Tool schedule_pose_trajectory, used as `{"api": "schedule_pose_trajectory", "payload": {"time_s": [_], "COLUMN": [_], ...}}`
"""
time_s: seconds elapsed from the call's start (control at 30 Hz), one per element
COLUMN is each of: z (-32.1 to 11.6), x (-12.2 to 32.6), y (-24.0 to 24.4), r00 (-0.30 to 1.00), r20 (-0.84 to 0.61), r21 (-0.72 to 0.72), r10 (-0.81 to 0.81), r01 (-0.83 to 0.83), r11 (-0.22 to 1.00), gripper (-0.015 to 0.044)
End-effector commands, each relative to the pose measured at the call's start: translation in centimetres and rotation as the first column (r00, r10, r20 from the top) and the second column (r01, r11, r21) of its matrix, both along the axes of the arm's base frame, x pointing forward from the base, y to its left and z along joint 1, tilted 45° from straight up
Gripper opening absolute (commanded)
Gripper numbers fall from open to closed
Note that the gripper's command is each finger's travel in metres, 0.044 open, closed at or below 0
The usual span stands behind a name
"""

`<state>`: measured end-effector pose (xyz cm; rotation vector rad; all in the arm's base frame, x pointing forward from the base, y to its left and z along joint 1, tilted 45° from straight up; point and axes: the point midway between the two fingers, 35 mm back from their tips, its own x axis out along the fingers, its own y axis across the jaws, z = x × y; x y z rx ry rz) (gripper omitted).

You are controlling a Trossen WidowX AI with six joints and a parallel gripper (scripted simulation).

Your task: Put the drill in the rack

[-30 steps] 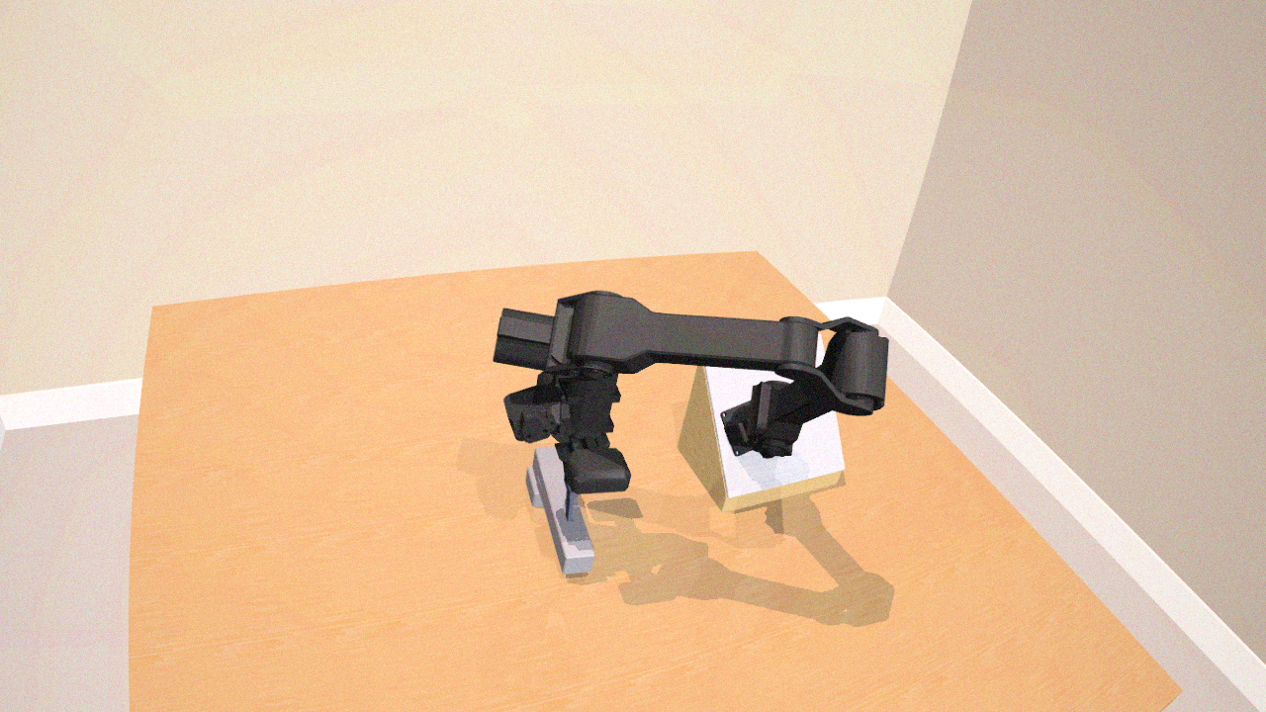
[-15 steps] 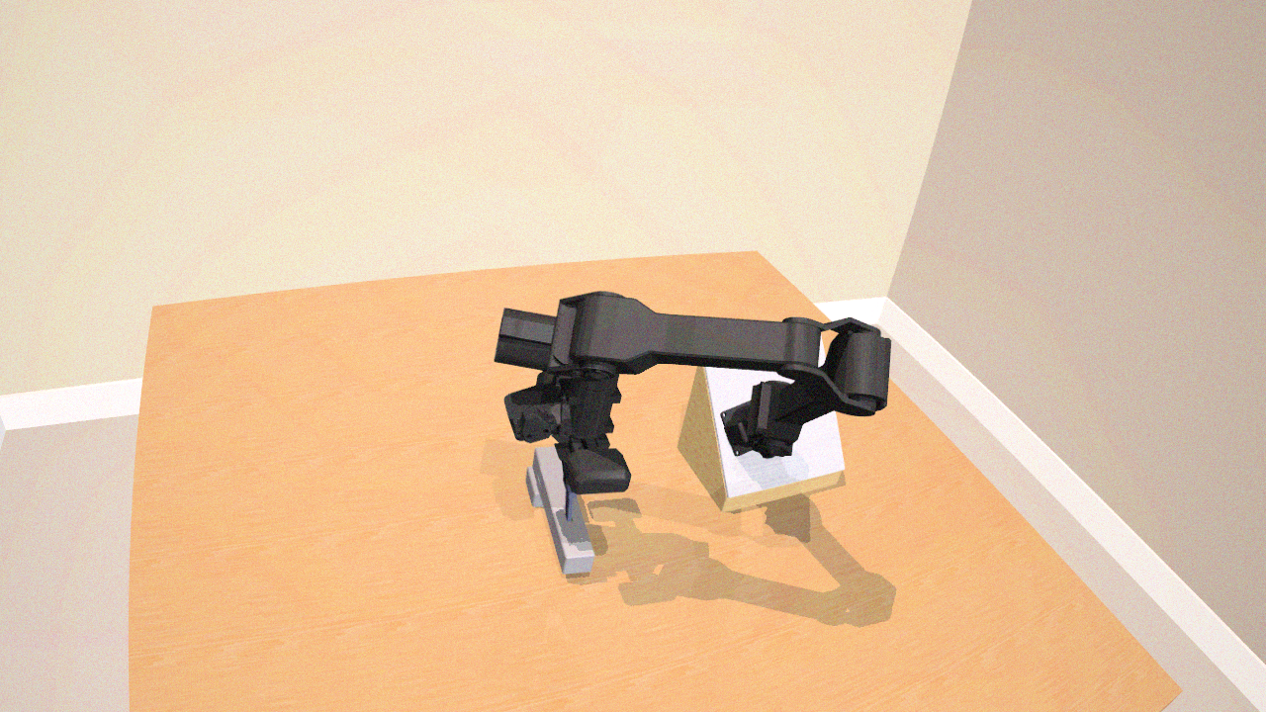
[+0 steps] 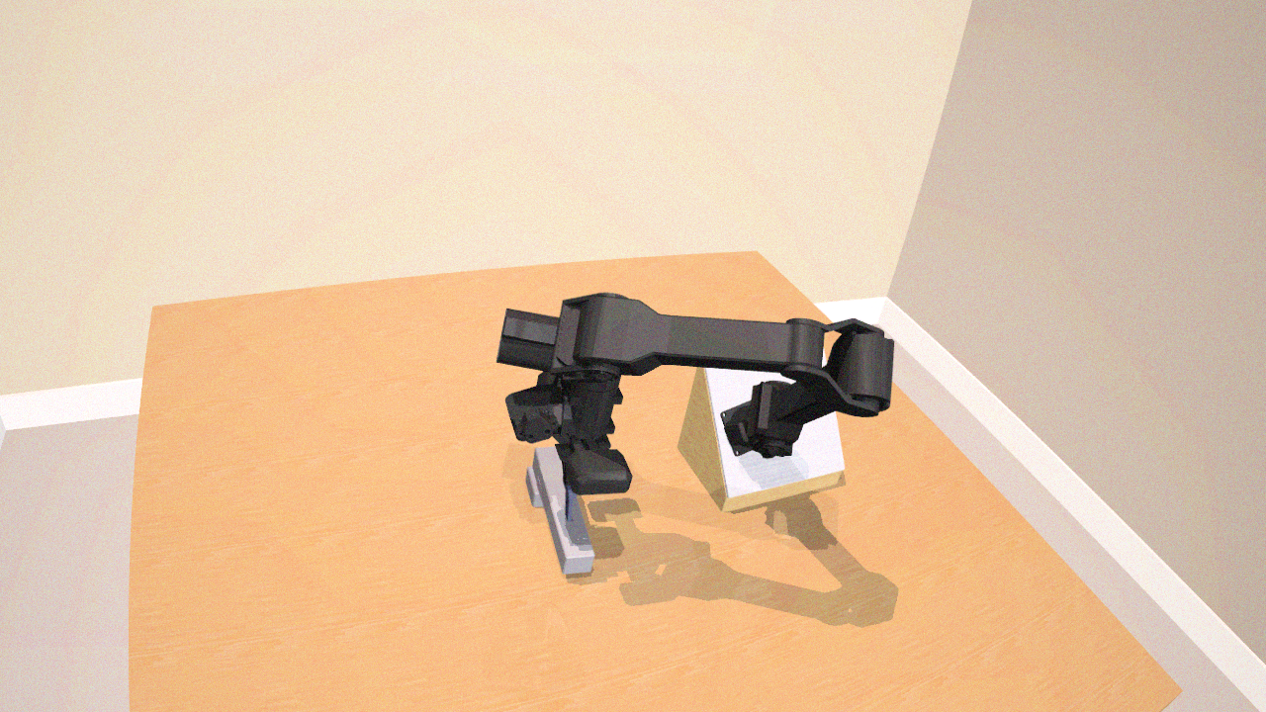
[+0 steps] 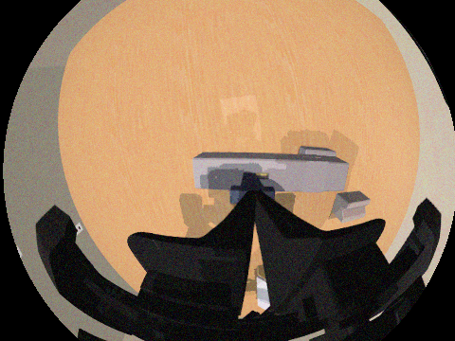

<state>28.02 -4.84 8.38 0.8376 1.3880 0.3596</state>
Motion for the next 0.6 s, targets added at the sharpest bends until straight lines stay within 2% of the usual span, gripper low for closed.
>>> {"api": "schedule_pose_trajectory", "payload": {"time_s": [0.0, 0.57], "z": [-1.01, -1.36], "x": [-0.45, -0.42], "y": [1.37, 1.74], "r00": [0.999, 0.999], "r20": [-0.033, -0.033], "r21": [0.021, 0.021], "r10": [0.027, 0.027], "r01": [-0.027, -0.027], "r11": [0.999, 0.999], "gripper": [0.0, 0.0]}}
